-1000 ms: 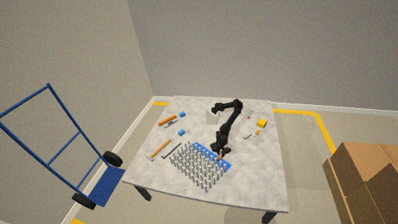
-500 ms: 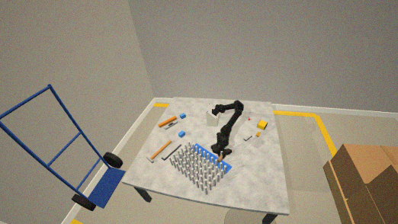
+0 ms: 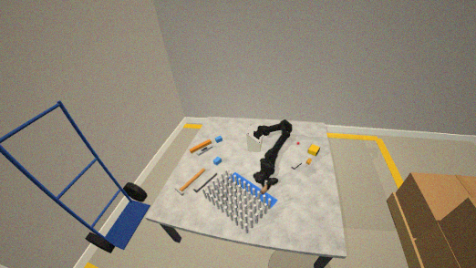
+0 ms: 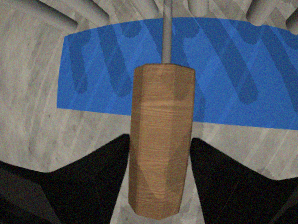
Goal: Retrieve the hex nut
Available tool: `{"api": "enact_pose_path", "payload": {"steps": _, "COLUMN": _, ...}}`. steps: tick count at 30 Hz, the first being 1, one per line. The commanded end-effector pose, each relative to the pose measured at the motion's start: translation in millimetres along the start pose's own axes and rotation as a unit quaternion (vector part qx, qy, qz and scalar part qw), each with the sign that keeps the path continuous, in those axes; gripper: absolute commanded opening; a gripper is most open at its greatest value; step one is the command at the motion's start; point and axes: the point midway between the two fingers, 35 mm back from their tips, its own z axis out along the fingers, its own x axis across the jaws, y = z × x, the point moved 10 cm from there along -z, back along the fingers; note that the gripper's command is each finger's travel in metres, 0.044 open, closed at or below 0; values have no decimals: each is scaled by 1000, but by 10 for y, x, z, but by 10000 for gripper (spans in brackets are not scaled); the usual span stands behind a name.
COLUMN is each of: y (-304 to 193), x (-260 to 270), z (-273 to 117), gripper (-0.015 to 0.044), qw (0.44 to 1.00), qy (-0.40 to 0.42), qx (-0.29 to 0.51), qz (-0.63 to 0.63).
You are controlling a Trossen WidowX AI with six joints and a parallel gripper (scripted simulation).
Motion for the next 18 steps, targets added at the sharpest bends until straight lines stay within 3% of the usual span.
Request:
{"api": "enact_pose_path", "payload": {"steps": 1, "y": -46, "x": 1, "z": -19, "gripper": 0, "qw": 1000, "qy": 0, "qx": -1, "qz": 3}}
{"api": "enact_pose_path", "payload": {"steps": 18, "y": -149, "x": 1, "z": -48, "gripper": 0, "qw": 1000, "qy": 0, "qx": -1, "qz": 3}}
